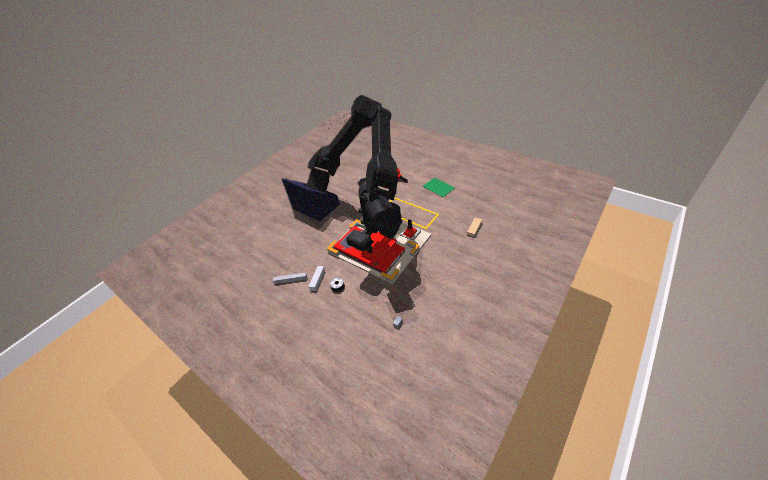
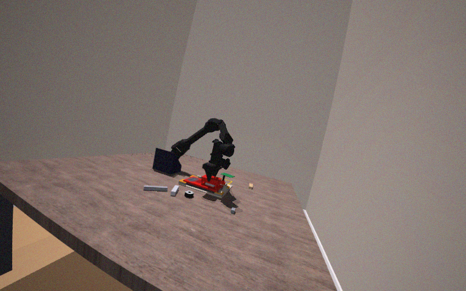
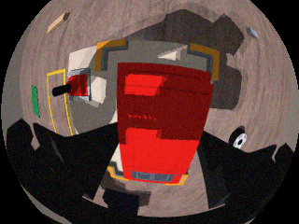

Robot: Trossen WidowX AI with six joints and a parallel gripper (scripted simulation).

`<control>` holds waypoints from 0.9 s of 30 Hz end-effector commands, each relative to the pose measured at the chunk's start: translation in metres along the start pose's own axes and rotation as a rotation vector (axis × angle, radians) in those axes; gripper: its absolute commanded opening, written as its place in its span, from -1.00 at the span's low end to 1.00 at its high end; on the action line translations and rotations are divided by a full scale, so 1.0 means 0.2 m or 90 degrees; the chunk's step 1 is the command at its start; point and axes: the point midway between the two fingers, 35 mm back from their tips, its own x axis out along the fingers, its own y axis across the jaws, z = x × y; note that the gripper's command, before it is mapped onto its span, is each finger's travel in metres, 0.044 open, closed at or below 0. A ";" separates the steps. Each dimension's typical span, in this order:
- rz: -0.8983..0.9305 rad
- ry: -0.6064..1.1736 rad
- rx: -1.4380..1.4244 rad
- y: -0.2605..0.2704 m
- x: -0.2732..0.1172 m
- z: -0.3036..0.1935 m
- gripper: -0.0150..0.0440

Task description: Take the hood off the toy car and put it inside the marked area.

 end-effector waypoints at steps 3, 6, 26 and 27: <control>-0.005 -0.001 -0.004 -0.01 -0.03 0.00 -0.49; -0.005 -0.001 -0.004 -0.01 -0.04 0.00 -0.49; -0.004 0.000 0.002 0.07 -0.25 0.01 -0.49; -0.005 0.000 0.002 0.10 -0.25 0.02 -0.49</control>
